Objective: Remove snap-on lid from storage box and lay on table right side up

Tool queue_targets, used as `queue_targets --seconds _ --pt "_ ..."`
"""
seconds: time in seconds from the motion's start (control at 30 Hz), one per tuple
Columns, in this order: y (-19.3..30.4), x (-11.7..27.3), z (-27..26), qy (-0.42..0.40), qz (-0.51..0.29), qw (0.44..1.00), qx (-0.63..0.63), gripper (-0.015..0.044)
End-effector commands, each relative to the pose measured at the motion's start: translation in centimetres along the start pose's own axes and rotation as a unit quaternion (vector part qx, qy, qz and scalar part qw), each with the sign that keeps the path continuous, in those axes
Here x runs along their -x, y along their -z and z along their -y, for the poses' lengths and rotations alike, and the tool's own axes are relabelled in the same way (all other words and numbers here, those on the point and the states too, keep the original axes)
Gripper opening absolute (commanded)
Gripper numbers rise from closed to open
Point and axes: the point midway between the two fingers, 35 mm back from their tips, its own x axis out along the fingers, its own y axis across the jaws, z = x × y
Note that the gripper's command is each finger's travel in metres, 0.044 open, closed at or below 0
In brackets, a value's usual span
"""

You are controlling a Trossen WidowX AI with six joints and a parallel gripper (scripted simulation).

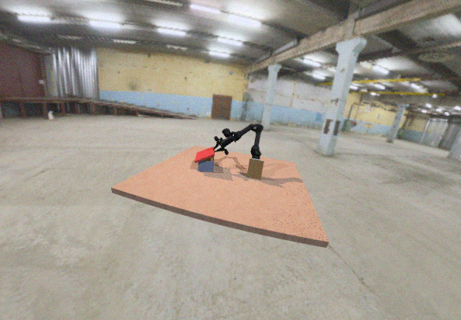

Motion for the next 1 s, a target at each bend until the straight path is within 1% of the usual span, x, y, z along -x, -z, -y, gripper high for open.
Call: queue_targets --seconds 0.0,0.97 --pt "-0.1 0.4 -0.9 -0.005 0.001 1.0 -0.003 0.0" --pt "-0.1 2.8 -3.7 -0.005 0.0 1.0 -0.004 0.0"
